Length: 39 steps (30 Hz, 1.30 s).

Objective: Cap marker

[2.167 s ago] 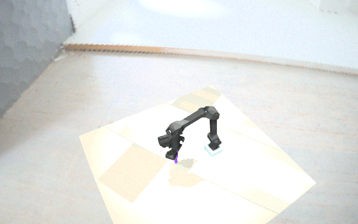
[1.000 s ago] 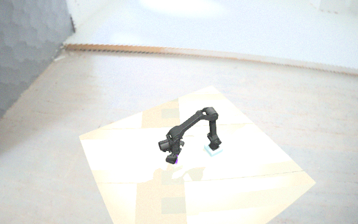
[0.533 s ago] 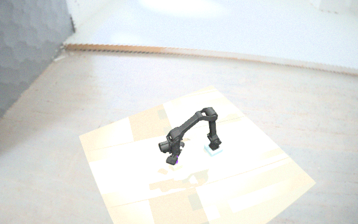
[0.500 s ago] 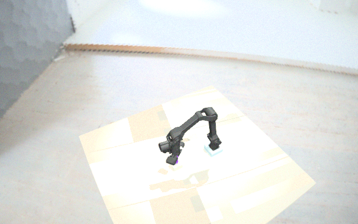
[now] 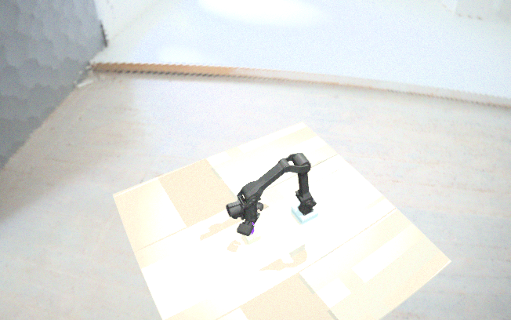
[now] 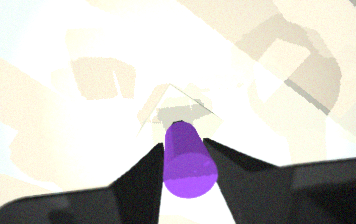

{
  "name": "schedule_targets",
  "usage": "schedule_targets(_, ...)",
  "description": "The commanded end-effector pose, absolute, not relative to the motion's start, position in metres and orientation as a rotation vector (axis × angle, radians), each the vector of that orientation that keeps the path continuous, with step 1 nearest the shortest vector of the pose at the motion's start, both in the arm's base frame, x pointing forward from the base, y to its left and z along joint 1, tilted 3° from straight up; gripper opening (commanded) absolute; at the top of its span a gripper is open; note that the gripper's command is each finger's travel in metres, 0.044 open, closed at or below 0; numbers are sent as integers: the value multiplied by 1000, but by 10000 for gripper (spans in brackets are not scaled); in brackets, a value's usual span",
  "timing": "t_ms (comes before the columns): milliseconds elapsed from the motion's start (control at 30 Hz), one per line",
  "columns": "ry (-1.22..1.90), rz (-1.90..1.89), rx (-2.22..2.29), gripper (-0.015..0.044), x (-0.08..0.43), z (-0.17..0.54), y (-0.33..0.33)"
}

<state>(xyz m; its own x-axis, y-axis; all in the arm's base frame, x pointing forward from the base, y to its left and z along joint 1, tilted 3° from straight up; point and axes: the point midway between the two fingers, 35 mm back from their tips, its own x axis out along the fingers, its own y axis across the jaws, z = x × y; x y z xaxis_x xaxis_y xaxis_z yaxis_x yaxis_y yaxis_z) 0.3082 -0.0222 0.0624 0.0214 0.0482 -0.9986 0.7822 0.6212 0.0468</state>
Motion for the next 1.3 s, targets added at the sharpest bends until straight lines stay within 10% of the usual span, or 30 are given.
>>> schedule_targets(0, 1456, -659, 744, 262, 308, 62, -22)
schedule_targets(233, 1456, -659, 744, 440, 308, 62, -22)
schedule_targets(733, 1455, -659, 744, 440, 307, 137, -26)
schedule_targets(1267, 1549, 41, 36, 20, 305, 127, -28)
